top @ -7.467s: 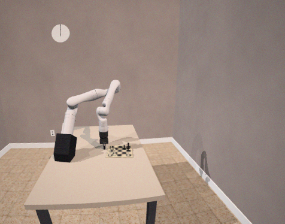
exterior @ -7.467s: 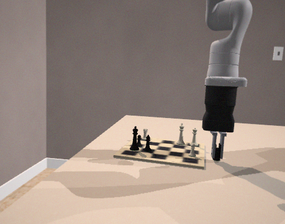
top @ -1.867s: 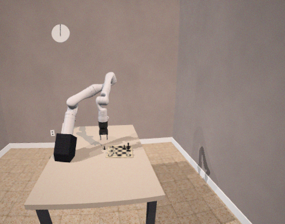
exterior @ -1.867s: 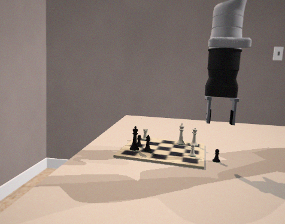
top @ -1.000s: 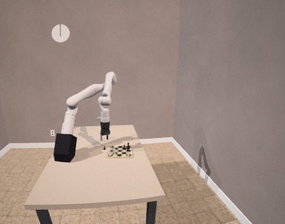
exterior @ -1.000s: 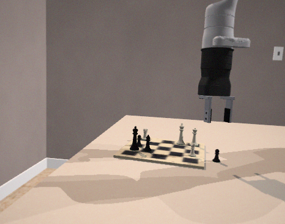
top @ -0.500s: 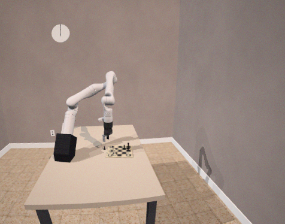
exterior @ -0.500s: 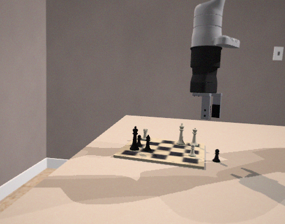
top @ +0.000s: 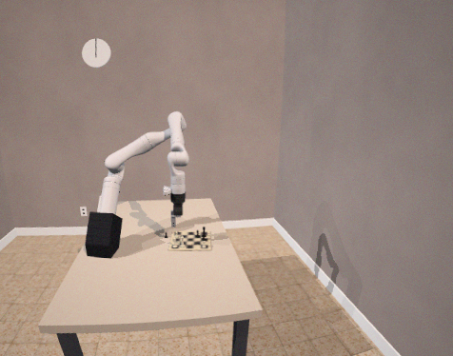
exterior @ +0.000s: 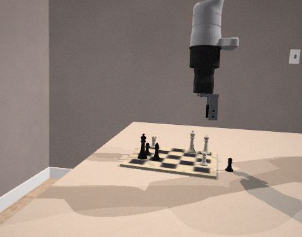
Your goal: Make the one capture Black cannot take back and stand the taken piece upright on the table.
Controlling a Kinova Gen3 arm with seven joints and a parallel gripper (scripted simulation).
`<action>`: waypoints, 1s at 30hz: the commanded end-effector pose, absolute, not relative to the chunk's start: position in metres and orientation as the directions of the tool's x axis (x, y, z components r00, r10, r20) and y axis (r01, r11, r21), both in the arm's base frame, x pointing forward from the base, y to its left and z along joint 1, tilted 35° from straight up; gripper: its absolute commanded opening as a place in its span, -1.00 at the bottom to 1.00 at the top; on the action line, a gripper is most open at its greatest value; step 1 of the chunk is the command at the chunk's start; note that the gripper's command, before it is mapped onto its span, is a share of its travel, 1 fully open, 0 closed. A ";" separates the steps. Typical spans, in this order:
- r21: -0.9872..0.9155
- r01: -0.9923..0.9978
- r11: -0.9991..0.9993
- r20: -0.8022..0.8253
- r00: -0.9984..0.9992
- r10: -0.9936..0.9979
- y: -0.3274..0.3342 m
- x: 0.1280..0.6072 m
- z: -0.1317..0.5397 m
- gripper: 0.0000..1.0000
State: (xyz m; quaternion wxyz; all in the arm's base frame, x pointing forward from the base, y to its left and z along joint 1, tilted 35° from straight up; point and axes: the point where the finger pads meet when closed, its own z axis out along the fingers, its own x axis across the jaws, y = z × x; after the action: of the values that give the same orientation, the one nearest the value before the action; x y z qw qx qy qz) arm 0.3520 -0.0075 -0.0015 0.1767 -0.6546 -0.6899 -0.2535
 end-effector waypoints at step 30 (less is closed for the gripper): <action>0.449 0.731 0.513 0.351 -0.673 0.651 -0.059 0.395 -0.009 1.00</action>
State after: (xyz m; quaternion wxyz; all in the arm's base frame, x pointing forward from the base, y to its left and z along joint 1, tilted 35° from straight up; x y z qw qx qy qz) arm 0.3936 -0.0564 -0.0092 0.0713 -0.3996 -0.8665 -0.2905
